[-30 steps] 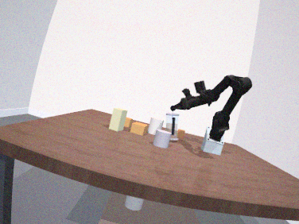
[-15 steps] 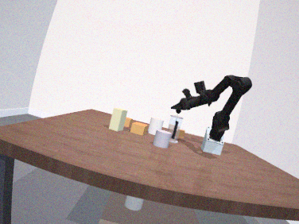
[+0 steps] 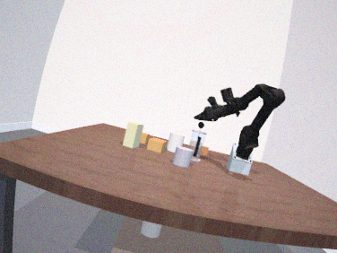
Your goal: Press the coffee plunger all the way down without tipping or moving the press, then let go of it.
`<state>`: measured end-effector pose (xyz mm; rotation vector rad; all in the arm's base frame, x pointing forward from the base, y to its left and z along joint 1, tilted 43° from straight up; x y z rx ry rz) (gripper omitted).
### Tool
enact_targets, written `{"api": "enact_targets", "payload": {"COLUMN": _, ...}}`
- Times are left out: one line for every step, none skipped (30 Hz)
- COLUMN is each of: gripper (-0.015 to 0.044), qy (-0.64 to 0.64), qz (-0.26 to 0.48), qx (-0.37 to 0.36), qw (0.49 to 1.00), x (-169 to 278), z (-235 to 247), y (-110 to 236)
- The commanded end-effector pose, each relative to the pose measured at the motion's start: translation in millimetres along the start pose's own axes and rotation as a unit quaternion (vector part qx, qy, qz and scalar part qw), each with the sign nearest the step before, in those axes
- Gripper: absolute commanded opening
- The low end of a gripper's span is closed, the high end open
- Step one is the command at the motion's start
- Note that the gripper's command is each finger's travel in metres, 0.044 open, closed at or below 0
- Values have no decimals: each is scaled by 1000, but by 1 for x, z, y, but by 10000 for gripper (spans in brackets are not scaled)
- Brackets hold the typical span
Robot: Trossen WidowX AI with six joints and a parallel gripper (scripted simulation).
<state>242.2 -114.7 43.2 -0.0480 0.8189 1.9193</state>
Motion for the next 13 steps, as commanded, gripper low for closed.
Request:
{"api": "enact_targets", "payload": {"gripper": 440, "qy": 10, "qz": 1, "qx": -3, "qw": 1000, "x": -15, "z": 8, "y": 18}}
{"api": "enact_targets", "payload": {"gripper": 440, "qy": 11, "qz": 4, "qx": -5, "qw": 1000, "x": -19, "z": 11, "y": 26}}
{"api": "enact_targets", "payload": {"gripper": 440, "qy": 12, "qz": 7, "qx": -7, "qw": 1000, "x": -22, "z": 15, "y": 34}}
{"api": "enact_targets", "payload": {"gripper": 440, "qy": 13, "qz": 9, "qx": -10, "qw": 1000, "x": -25, "z": 20, "y": 43}}
{"api": "enact_targets", "payload": {"gripper": 440, "qy": 13, "qz": 10, "qx": -12, "qw": 1000, "x": -27, "z": 24, "y": 50}}
{"api": "enact_targets", "payload": {"gripper": 440, "qy": 14, "qz": 11, "qx": -14, "qw": 1000, "x": -28, "z": 27, "y": 54}}
{"api": "enact_targets", "payload": {"gripper": 440, "qy": 14, "qz": 11, "qx": -14, "qw": 1000, "x": -28, "z": 28, "y": 56}}
{"api": "enact_targets", "payload": {"gripper": 440, "qy": 14, "qz": 11, "qx": -14, "qw": 1000, "x": -28, "z": 28, "y": 56}}
{"api": "enact_targets", "payload": {"gripper": 440, "qy": 14, "qz": 11, "qx": -14, "qw": 1000, "x": -28, "z": 28, "y": 56}}
{"api": "enact_targets", "payload": {"gripper": 440, "qy": 14, "qz": 11, "qx": -14, "qw": 1000, "x": -28, "z": 28, "y": 56}}
{"api": "enact_targets", "payload": {"gripper": 440, "qy": 14, "qz": 11, "qx": -14, "qw": 1000, "x": -28, "z": 28, "y": 56}}
{"api": "enact_targets", "payload": {"gripper": 440, "qy": 14, "qz": 11, "qx": -14, "qw": 1000, "x": -28, "z": 28, "y": 56}}
{"api": "enact_targets", "payload": {"gripper": 440, "qy": 14, "qz": 11, "qx": -14, "qw": 1000, "x": -28, "z": 28, "y": 56}}
Point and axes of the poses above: the point midway between the two fingers, 35 mm back from their tips, its own y axis back along the fingers, its own z axis across the jaws, x = y × z, the point moved 1 cm from there along y, back along the fingers, and after that the axes turned 14 degrees about -y, right-handed, at the moved point
